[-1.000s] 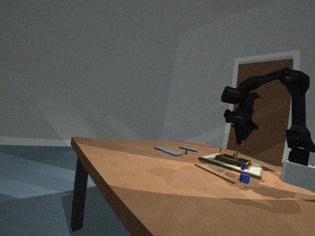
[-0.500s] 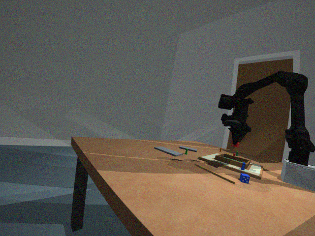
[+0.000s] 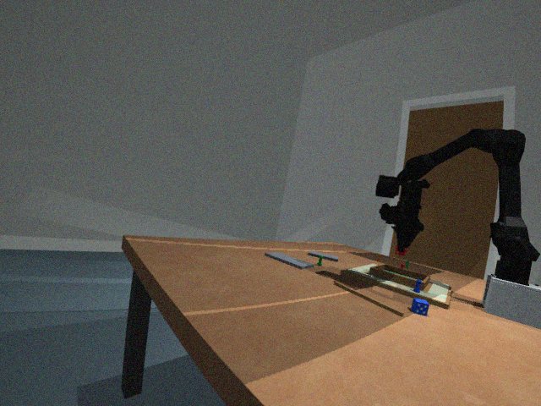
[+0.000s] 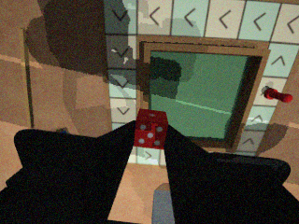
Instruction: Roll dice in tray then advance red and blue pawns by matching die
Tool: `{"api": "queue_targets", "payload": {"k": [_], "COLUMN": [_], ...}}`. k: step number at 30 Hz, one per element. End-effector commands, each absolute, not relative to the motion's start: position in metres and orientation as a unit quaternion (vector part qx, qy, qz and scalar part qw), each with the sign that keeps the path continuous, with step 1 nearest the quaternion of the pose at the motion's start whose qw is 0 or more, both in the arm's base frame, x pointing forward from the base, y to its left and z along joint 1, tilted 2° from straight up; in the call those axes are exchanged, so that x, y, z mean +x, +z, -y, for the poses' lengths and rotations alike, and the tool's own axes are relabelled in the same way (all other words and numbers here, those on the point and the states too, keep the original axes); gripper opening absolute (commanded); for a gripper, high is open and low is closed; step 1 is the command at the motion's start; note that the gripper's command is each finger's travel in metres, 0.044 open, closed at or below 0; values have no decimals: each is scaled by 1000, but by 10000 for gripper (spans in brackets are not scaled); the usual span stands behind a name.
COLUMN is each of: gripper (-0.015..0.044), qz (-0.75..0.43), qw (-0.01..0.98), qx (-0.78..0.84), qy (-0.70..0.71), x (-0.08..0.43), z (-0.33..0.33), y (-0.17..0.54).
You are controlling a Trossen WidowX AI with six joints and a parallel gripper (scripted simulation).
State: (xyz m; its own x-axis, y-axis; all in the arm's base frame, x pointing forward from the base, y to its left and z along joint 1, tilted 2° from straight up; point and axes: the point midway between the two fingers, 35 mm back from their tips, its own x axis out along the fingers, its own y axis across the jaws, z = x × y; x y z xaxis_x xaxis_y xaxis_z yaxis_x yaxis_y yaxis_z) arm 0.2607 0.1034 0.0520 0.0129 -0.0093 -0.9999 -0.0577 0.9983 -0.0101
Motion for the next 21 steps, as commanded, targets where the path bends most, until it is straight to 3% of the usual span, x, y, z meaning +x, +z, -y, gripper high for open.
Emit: {"api": "queue_targets", "payload": {"k": [1, 13, 21], "gripper": [0, 0, 0], "qz": [-701, -696, -602], "qw": [712, 714, 795], "qx": [-35, -61, -59], "qy": [22, 38, 45], "x": [264, 271, 277], "z": [-86, -40, -43], "y": [49, 41, 33]}}
